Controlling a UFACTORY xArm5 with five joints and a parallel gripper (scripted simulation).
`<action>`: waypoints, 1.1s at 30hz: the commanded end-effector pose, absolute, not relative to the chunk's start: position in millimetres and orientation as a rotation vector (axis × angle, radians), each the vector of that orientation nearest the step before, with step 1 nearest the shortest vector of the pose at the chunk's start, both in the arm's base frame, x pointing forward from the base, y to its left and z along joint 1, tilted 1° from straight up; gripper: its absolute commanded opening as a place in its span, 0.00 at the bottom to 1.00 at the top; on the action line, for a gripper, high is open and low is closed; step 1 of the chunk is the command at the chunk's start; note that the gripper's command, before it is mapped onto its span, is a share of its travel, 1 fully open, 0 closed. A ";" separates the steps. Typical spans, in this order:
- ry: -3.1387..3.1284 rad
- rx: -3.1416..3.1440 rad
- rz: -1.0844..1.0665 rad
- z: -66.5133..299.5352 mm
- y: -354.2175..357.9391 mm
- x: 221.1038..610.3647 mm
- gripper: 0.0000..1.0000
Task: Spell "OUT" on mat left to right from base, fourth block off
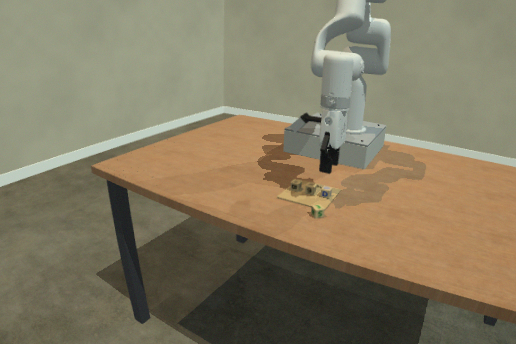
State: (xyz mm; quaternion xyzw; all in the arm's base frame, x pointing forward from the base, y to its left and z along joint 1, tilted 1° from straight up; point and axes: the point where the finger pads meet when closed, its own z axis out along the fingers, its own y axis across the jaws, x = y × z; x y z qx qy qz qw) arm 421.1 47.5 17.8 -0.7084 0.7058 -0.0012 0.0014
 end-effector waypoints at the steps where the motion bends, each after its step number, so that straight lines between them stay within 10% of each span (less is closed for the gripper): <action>1: 2.213 -2.222 -0.007 16.3 47.7 422.3 0.63; 33: 2.213 -2.221 -0.007 -22.7 48.5 422.4 0.63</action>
